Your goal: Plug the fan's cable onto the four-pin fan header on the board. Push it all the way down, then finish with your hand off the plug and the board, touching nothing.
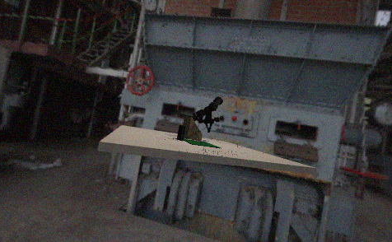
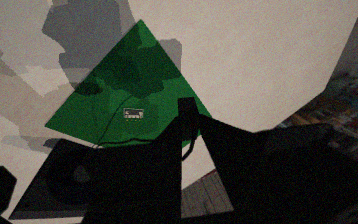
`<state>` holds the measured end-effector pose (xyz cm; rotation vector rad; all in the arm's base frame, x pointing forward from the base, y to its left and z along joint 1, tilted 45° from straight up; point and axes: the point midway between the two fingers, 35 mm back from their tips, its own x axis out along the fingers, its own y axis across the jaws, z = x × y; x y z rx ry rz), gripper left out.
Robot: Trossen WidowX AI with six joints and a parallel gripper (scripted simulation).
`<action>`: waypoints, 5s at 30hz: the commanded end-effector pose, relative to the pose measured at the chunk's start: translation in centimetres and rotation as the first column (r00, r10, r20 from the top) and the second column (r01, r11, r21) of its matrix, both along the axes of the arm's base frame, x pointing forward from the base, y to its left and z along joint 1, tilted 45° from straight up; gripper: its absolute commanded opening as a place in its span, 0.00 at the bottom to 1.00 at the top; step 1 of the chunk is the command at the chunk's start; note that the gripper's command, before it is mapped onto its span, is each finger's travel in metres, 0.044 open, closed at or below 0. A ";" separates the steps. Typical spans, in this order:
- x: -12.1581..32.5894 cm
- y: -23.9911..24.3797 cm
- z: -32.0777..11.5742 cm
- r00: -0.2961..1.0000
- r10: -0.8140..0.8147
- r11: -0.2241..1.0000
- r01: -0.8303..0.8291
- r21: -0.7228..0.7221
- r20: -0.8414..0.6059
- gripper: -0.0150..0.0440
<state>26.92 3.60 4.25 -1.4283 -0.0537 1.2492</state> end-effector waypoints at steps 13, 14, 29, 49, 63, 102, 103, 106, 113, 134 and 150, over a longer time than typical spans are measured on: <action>0.4 -0.1 -0.2 0.867 -0.262 0.928 0.347 0.136 -0.425 0.25; 0.4 -0.1 -0.2 0.850 -0.274 0.919 0.369 0.139 -0.450 0.25; 0.7 -0.2 -0.2 0.509 -0.380 0.737 0.672 0.080 -0.772 0.25; 1.1 -0.3 -0.1 -0.102 -0.300 0.410 0.884 -0.225 -0.948 0.25; 1.2 -0.3 0.0 -0.501 -0.111 0.188 0.837 -0.513 -0.858 0.25; 1.0 0.1 -0.6 -0.866 0.314 -0.127 0.367 -0.921 -0.389 0.25; 1.0 0.2 -0.7 -0.867 0.309 -0.137 0.366 -0.920 -0.391 0.25; 0.8 0.4 -1.1 -0.870 0.291 -0.171 0.362 -0.916 -0.398 0.25; 0.4 0.8 -1.9 -0.872 0.254 -0.252 0.358 -0.899 -0.418 0.25; -0.3 1.5 -3.8 -0.837 0.165 -0.503 0.384 -0.774 -0.522 0.25; -0.3 1.8 -4.1 -0.761 0.127 -0.654 0.419 -0.630 -0.637 0.25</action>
